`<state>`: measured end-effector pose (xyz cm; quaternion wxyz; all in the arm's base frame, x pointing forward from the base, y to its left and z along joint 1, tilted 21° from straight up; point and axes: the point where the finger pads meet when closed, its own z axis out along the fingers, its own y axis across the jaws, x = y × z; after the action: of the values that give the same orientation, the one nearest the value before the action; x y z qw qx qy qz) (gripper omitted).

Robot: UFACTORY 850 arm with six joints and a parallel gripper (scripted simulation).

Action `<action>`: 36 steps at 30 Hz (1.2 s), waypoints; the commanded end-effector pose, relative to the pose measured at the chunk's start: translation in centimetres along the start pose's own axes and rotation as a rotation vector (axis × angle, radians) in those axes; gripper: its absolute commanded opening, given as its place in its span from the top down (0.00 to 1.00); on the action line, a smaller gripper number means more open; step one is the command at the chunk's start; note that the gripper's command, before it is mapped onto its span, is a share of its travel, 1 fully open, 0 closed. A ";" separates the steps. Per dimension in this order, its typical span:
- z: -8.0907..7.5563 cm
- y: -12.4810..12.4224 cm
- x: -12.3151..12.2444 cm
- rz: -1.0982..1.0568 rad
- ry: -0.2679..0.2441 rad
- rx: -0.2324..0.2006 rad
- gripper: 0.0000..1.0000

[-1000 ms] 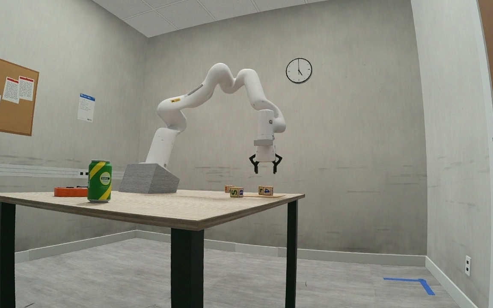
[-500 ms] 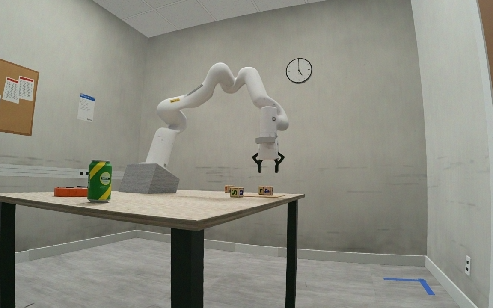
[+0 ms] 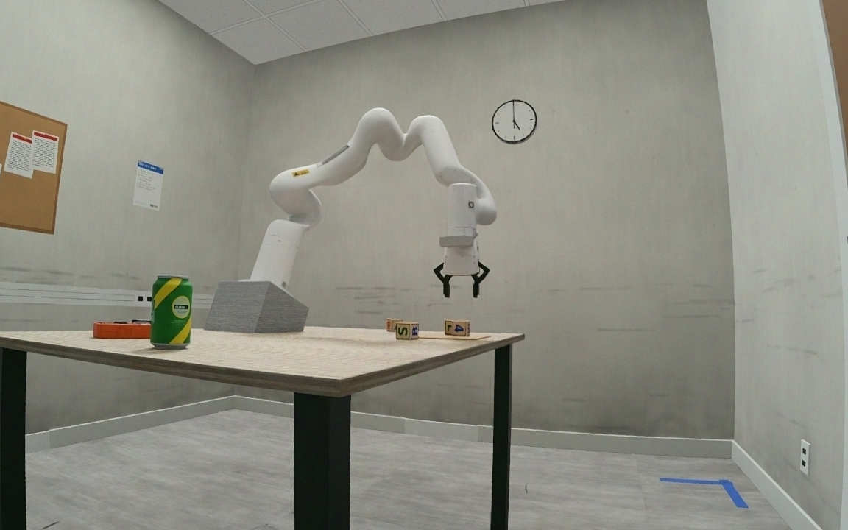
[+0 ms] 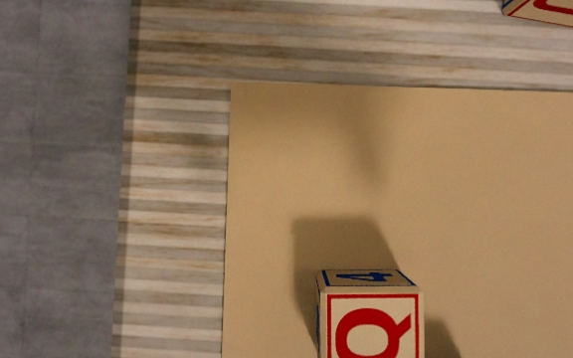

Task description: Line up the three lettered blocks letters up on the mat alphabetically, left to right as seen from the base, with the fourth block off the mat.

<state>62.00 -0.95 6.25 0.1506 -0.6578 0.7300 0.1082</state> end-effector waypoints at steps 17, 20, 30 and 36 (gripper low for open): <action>1.3 -0.1 0.0 0.000 0.000 0.002 0.13; 1.6 -0.1 0.0 0.000 0.000 0.002 0.13; 3.0 -0.1 0.0 0.000 0.000 0.002 0.13; 3.9 -0.1 0.0 0.000 0.000 0.002 0.13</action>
<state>62.30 0.35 2.87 0.1504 -0.6578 0.7300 0.1083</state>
